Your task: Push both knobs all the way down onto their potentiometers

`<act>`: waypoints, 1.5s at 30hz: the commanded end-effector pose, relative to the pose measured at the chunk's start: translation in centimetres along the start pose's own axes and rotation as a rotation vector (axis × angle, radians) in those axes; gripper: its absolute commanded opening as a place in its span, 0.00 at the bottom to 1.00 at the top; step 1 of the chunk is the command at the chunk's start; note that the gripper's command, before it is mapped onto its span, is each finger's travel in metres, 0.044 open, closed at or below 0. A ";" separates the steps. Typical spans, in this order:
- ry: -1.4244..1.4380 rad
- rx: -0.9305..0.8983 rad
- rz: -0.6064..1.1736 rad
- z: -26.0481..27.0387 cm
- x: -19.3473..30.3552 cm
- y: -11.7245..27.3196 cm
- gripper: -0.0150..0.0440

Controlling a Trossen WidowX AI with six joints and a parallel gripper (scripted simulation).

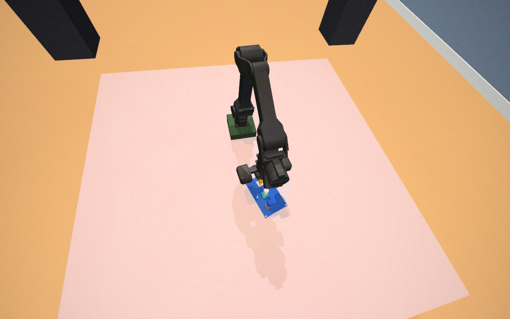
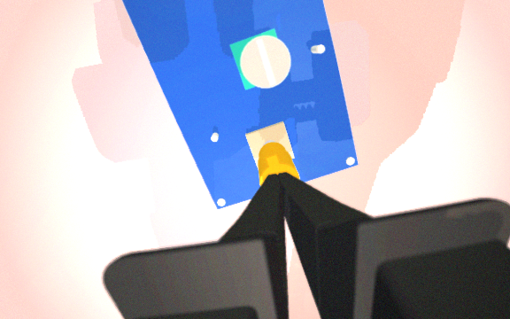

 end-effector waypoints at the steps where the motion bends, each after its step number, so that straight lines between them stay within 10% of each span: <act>1: -0.005 0.005 0.010 0.0 -0.3 -1.3 0.25; 45: -0.005 0.005 0.010 0.0 -0.3 -1.8 0.25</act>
Point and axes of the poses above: the point midway between the two fingers, 35 mm back from their tips, its own y axis back along the fingers, its own z axis across the jaws, x = y × z, the point moved 6 cm from there along y, back along the fingers, and after that the axes turned 15 degrees about -y, right-handed, at the moved point
